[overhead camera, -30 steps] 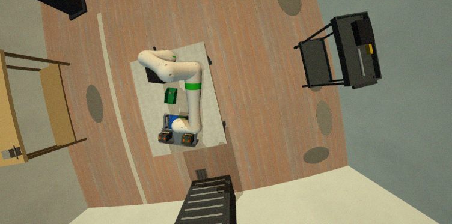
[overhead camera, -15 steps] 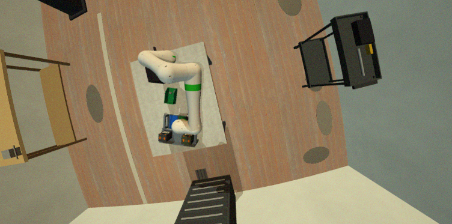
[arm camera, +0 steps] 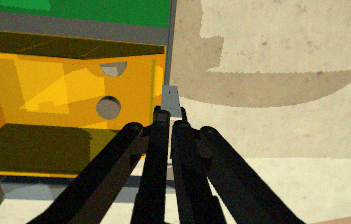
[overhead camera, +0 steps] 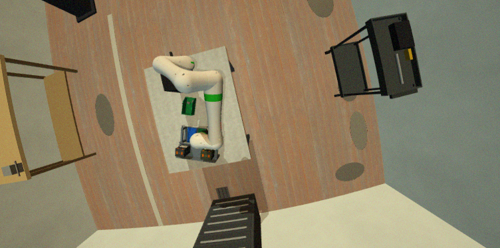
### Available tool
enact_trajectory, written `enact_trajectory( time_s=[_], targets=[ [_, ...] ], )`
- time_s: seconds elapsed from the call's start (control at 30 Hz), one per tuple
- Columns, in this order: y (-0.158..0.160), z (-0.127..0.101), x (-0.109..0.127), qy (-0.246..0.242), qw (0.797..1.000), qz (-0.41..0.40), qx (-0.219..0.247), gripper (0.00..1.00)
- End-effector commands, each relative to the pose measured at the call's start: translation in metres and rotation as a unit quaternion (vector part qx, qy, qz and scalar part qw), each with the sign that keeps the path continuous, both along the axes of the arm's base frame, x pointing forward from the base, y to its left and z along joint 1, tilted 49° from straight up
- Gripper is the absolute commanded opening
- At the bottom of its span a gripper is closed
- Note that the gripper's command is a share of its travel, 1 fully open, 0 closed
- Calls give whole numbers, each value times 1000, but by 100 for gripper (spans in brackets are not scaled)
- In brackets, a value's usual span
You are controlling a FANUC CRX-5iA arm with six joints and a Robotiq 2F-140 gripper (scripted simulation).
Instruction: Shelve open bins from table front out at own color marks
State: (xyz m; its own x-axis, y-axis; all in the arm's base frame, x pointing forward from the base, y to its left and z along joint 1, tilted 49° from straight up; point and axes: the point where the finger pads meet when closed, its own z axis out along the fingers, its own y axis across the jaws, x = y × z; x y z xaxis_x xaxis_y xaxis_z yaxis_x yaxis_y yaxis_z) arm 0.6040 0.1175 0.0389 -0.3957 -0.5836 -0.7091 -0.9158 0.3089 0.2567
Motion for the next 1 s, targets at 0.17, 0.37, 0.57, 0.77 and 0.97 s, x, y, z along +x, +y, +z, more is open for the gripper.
enact_trajectory(
  time_s=[0.17, 0.37, 0.57, 0.77, 0.97],
  targets=[
    [-1, 0, 2, 0, 1000, 0, 0, 0],
    [-1, -1, 3, 0, 1000, 0, 0, 0],
    [-1, -1, 4, 0, 1000, 0, 0, 0],
    [-2, -1, 4, 0, 1000, 0, 0, 0],
    [-2, -1, 4, 0, 1000, 0, 0, 0]
  ],
)
